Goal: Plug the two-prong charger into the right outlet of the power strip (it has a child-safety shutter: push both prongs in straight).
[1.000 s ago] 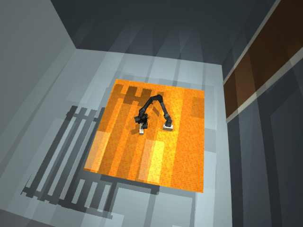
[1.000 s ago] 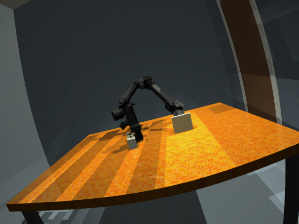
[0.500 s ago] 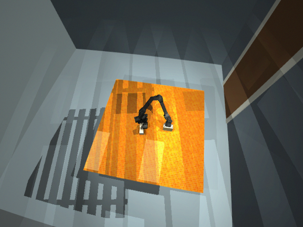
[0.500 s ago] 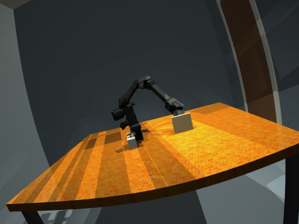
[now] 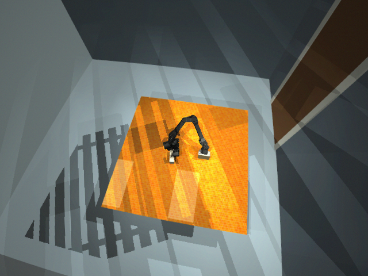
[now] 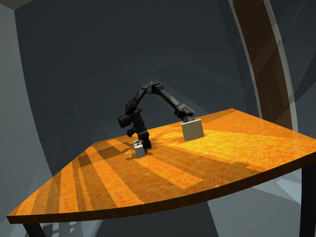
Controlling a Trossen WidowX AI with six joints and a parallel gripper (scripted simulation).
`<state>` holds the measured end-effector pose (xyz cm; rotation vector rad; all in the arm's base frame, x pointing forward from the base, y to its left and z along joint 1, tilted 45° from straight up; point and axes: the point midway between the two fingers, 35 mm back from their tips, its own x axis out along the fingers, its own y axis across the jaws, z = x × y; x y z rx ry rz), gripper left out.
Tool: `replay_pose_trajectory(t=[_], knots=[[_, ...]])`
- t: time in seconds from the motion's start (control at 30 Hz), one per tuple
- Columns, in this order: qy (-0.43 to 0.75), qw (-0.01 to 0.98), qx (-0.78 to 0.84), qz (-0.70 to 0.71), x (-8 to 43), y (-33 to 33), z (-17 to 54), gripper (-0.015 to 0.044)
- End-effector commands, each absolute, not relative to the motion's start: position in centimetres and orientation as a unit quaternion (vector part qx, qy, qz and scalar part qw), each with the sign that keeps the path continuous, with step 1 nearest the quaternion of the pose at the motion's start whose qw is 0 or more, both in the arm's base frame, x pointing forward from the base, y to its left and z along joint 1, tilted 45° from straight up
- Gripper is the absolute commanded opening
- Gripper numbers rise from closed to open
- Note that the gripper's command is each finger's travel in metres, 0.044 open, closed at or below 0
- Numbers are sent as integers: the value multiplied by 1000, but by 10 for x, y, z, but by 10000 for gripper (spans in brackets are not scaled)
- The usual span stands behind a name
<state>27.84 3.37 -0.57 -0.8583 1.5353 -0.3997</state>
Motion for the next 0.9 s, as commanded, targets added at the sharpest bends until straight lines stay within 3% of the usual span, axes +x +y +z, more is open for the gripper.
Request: replay_pose_trajectory(t=[0.0,0.3,0.87], knots=[[668,620,-373,-174,278,34,-6,0],[668,620,-373,-174,278,34,-6,0],[668,620,-373,-174,278,34,-6,440]])
